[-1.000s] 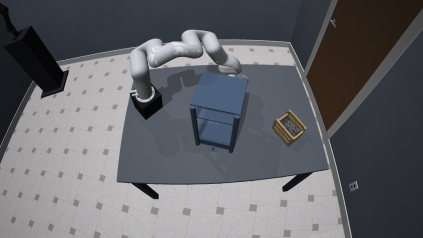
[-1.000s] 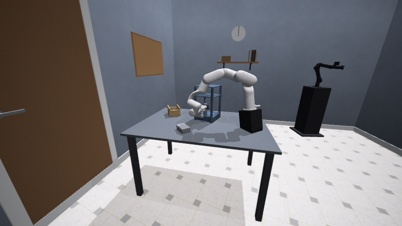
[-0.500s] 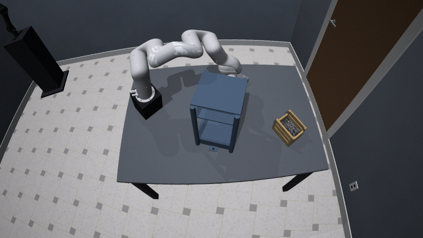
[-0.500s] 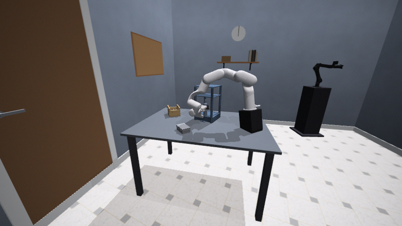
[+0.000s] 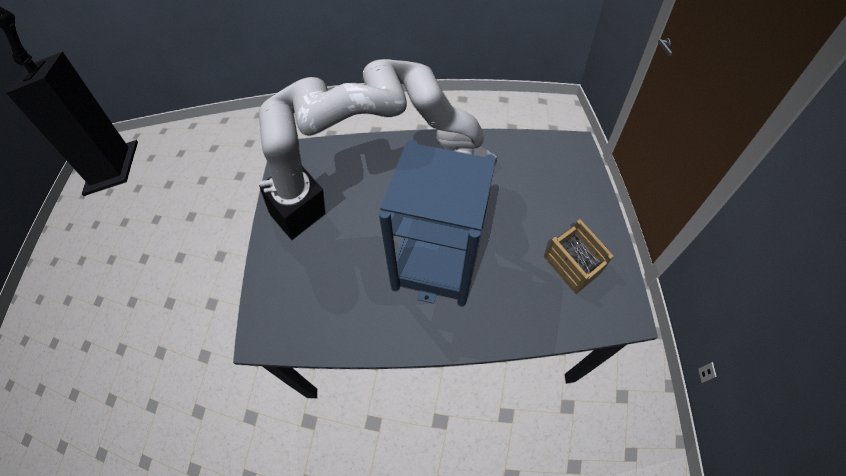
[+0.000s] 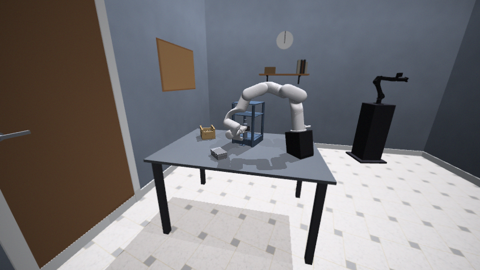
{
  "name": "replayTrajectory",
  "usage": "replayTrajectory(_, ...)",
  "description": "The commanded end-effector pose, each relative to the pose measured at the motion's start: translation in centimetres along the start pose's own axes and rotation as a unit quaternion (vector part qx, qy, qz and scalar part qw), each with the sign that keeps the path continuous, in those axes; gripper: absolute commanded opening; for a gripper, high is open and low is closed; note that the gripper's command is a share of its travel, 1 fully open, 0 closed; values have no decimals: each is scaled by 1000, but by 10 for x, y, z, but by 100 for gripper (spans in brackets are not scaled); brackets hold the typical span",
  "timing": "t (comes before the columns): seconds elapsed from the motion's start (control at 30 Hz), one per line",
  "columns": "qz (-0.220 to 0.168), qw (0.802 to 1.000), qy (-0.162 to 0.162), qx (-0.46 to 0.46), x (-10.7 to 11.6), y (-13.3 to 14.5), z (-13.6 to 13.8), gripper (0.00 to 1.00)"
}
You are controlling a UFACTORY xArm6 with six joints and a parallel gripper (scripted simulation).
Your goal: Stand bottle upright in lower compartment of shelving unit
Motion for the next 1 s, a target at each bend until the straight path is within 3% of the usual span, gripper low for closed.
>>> replayTrajectory(0.0,1,1000,0,-2,1,1,1,63)
replayTrajectory(0.47,1,1000,0,-2,6,1,1,63)
replayTrajectory(0.97,1,1000,0,-2,34,1,1,63)
Point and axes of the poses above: the point where the finger pads meet when closed, its own x axis back along the fingers, its own z axis across the jaws, y = z × x, the point moved 10 cm from there along x, back along the fingers, and after that the axes turned 2 degrees about -x, right-handed, at the moved point
